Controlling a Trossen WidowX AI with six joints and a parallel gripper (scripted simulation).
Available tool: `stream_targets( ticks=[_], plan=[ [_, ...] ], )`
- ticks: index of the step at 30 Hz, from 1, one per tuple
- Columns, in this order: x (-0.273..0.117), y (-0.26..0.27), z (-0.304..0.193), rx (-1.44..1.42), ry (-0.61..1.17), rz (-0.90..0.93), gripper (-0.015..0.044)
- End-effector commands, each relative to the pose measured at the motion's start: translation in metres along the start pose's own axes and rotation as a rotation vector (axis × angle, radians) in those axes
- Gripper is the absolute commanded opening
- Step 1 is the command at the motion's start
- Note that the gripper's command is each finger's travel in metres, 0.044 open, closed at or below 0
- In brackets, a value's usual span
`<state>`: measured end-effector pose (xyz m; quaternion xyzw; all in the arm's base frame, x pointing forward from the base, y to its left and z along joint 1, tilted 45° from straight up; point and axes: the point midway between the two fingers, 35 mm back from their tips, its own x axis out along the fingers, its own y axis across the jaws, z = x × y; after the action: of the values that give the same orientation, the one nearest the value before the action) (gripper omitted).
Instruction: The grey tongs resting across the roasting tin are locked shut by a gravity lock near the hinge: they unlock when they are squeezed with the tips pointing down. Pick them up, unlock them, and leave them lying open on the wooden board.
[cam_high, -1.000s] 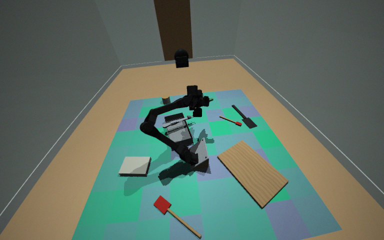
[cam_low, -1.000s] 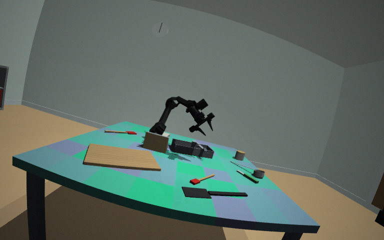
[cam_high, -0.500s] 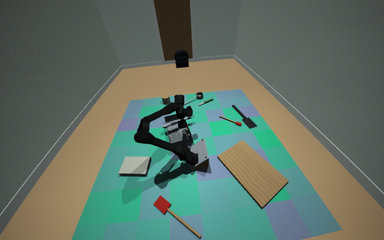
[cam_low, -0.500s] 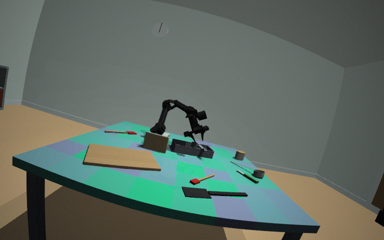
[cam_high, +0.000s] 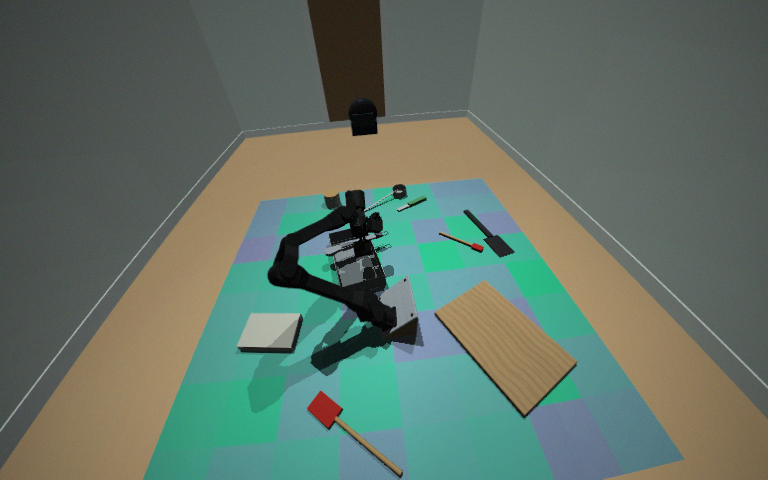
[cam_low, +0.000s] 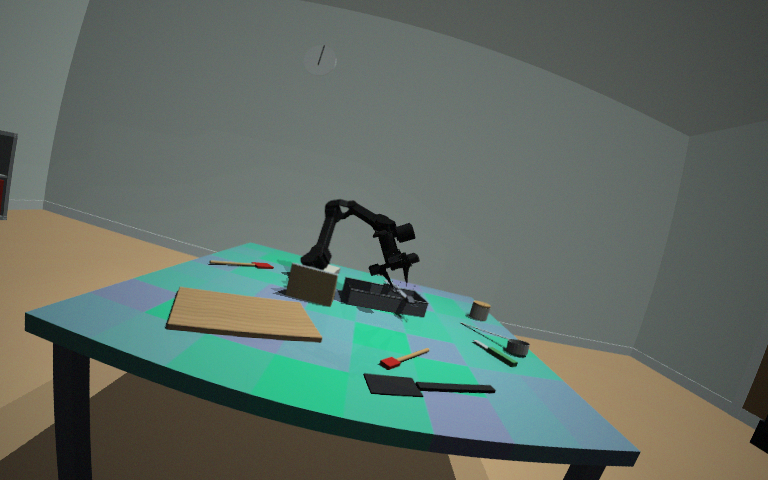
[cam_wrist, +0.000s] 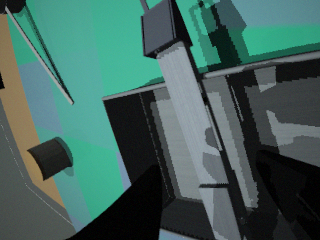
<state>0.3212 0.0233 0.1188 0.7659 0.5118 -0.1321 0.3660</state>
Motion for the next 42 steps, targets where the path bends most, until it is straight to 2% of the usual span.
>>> stream_targets(
  ticks=[1,42],
  plan=[
    [0.007,-0.001,0.003,0.008,-0.005,-0.006,0.0260],
    [0.073,-0.002,0.000,0.008,0.001,-0.001,0.0260]
  ],
)
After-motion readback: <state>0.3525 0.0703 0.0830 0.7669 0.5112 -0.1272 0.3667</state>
